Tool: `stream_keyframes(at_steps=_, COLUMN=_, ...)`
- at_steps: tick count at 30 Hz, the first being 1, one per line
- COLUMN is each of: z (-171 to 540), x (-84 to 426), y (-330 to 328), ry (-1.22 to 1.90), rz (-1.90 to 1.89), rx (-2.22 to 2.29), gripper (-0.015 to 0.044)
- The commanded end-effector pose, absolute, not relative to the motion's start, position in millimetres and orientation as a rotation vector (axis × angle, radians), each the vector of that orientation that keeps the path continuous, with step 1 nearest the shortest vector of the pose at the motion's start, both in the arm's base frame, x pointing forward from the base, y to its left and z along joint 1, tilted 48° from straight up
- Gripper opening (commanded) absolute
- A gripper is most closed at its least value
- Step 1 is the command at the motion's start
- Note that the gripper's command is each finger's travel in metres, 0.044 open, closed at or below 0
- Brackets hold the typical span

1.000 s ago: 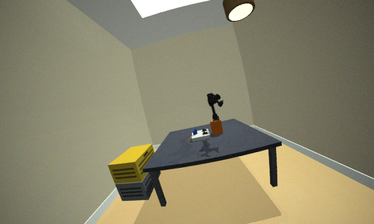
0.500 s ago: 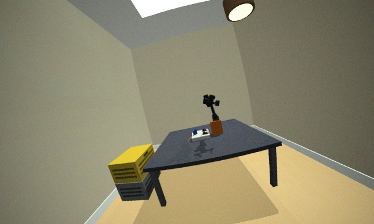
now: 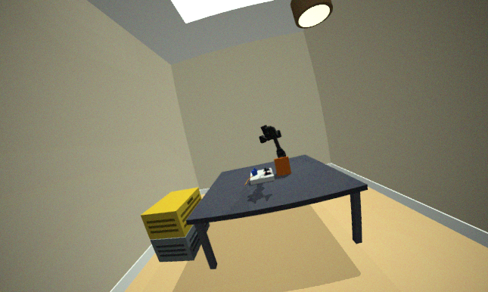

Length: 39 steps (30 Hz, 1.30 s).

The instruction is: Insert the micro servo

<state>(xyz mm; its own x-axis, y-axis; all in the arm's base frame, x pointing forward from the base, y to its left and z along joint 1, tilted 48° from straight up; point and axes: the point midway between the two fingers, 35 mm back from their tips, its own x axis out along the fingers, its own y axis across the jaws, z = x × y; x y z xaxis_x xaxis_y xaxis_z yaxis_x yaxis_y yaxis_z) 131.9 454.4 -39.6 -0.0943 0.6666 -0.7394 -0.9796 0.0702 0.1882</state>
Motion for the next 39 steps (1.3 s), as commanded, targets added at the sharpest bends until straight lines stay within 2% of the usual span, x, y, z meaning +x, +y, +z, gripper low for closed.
stream_keyframes(at_steps=1, z=-47.7, x=147.6, y=445.6, ry=0.926, rz=1.358, rx=-0.443, gripper=0.044)
stream_keyframes(at_steps=20, z=-67.0, x=210.6, y=396.7, ry=1.258, rz=0.787, rx=-0.16, gripper=0.044)
stream_keyframes(at_steps=39, z=-77.9, x=262.3, y=333.2, ry=1.391, rz=0.158, rx=0.149, gripper=0.044)
